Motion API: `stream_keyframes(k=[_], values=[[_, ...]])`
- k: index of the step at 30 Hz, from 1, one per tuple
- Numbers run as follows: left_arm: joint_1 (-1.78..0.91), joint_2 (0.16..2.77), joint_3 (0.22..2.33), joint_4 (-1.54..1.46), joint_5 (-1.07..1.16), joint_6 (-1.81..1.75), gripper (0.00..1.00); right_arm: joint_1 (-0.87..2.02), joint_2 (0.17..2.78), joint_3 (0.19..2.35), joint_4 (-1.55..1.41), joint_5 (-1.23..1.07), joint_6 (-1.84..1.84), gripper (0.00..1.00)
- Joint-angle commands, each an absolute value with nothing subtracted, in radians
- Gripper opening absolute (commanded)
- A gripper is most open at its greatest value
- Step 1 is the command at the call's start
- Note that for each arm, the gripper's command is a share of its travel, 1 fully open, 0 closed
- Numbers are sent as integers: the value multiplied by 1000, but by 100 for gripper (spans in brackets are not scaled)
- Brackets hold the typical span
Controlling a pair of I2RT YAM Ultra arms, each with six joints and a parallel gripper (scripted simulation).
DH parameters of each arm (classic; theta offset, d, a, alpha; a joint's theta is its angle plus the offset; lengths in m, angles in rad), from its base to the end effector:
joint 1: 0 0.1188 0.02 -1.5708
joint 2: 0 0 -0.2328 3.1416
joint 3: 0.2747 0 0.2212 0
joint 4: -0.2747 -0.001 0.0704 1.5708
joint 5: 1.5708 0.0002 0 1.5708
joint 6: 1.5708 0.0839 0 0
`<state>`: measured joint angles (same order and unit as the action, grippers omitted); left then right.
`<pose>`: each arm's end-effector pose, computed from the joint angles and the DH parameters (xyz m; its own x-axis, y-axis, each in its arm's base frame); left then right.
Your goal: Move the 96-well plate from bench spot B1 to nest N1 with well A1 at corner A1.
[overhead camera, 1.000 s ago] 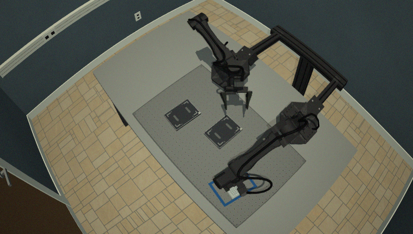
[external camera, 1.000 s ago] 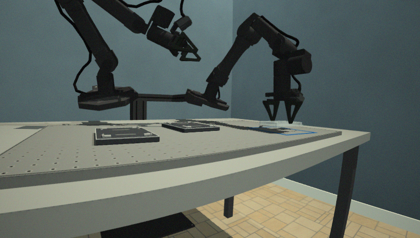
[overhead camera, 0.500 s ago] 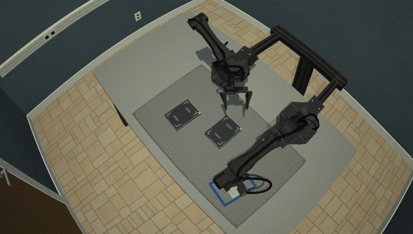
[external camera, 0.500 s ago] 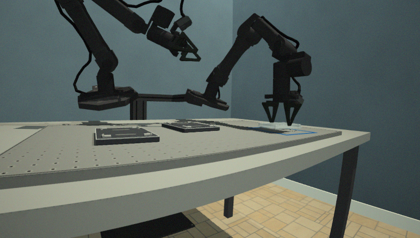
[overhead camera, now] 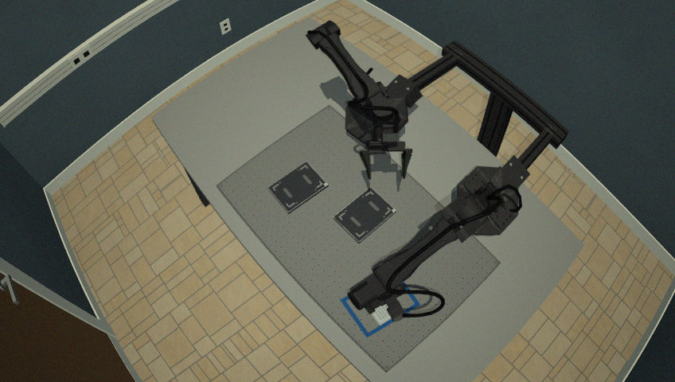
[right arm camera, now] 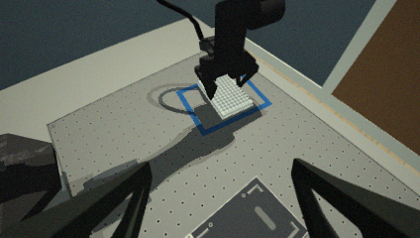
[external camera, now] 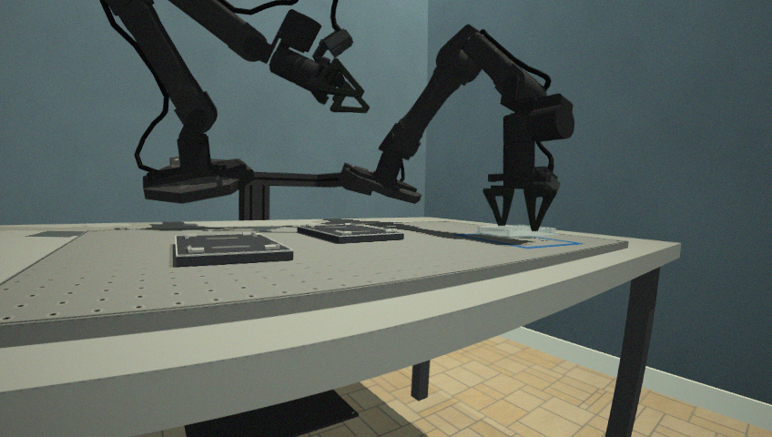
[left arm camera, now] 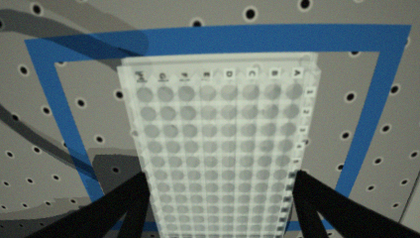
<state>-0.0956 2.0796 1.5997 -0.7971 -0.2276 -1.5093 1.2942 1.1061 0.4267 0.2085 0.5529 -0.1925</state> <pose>0.3939 -0.0178 0.1314 -0.0865 -0.9685 -0.2334 -0.9493 0.1512 -0.2758 0.1084 0.2242 0.1753 0.0106 -0.5590 -0.8291 -0.7018 0.5865 -0.4043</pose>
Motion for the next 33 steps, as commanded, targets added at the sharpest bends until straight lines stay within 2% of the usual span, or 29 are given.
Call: stream_keyframes(k=[1, 5, 7, 21, 33], values=[[-96, 2096, 1602, -782, -226, -1513, 77, 1303, 1088, 432, 232, 554, -198, 100], [-93, 2098, 1593, -776, -225, -1512, 77, 1303, 1088, 432, 232, 554, -198, 100], [-93, 2098, 1593, -785, -225, -1512, 100, 1303, 1088, 432, 232, 554, -198, 100], [-113, 2007, 1545, -773, -242, -1525, 100, 1303, 1088, 432, 232, 554, -198, 100], [-127, 2003, 1634, -875, -245, -1537, 100, 1303, 1088, 432, 232, 554, -198, 100]])
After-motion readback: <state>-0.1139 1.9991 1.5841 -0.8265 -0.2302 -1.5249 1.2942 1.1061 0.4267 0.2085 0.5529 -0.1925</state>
